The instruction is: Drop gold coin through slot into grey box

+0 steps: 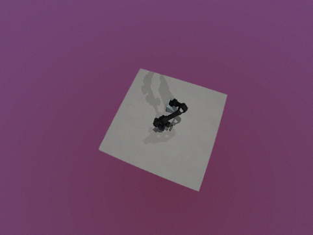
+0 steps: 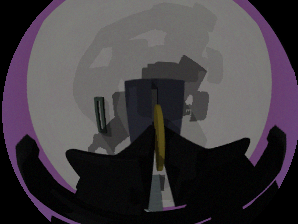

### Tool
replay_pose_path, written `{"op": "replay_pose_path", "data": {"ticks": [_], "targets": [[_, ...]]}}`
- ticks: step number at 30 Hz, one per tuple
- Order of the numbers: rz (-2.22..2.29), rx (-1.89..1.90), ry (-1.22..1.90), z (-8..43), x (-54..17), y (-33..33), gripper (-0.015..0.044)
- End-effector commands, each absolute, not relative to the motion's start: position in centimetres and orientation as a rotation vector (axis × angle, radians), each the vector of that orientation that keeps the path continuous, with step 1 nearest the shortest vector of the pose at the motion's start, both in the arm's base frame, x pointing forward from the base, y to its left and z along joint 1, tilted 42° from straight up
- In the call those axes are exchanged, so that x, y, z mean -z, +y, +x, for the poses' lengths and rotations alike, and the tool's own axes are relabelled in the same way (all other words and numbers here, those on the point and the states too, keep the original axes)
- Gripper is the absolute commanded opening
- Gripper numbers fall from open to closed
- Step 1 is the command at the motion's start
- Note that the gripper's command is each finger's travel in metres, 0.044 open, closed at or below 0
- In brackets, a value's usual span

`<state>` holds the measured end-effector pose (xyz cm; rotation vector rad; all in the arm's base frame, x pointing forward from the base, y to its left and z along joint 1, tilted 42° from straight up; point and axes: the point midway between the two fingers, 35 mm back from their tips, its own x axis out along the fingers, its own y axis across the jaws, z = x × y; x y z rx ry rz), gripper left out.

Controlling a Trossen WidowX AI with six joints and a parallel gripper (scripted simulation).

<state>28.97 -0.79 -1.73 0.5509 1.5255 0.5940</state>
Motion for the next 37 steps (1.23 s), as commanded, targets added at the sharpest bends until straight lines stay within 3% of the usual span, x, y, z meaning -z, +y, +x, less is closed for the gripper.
{"op": "replay_pose_path", "data": {"ticks": [1, 4, 13, 24, 37], "targets": [[0.550, -0.594, 1.525, 29.0, 1.7, -0.8, 0.0079], [0.550, -0.594, 1.525, 29.0, 1.7, -0.8, 0.0157], [0.550, -0.594, 1.525, 29.0, 1.7, -0.8, 0.0161], [0.558, -0.595, 1.532, 28.8, -2.1, -4.2, 0.0440], [0.561, -0.596, 1.533, 28.7, -2.9, -4.8, 0.0440]]}}
